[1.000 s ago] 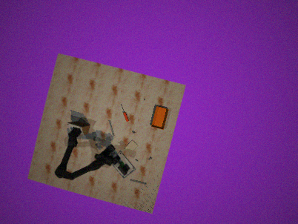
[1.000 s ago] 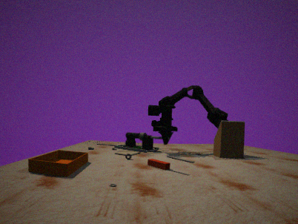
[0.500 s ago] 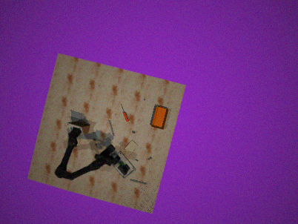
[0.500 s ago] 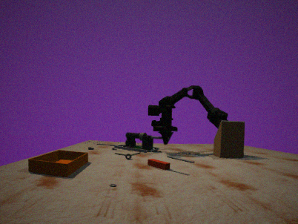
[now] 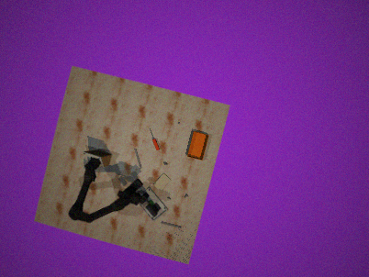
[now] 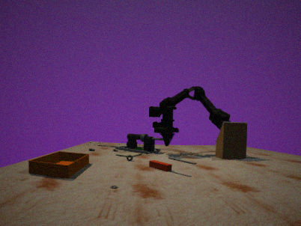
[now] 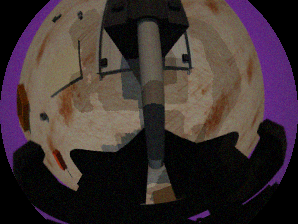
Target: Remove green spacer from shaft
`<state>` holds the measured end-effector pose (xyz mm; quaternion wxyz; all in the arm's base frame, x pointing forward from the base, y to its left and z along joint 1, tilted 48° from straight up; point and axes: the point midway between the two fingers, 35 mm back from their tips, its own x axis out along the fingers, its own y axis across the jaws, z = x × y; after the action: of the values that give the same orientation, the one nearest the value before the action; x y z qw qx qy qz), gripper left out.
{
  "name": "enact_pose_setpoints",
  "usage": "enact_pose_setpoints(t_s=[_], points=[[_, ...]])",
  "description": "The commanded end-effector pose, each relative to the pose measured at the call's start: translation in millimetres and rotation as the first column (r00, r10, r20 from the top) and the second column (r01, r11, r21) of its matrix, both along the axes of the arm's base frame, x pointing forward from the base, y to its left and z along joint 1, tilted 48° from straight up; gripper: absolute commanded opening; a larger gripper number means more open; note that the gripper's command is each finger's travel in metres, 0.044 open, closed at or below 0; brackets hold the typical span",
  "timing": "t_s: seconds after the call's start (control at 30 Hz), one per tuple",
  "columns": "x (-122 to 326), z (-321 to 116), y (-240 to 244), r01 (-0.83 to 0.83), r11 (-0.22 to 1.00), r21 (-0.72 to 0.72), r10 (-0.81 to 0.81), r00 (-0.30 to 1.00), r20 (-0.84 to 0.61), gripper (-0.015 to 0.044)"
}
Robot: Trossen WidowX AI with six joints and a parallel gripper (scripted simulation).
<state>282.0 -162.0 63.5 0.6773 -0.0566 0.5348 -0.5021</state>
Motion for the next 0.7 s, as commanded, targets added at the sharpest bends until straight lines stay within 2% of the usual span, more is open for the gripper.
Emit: enact_pose_setpoints(t_s=[0.0, 0.67], points=[[5.1, 3.3, -0.9, -0.003, 1.0, -0.001, 0.003, 1.0, 0.009, 0.0], [10.5, 6.4, -4.2, -0.003, 1.0, -0.001, 0.003, 1.0, 0.009, 0.0]])
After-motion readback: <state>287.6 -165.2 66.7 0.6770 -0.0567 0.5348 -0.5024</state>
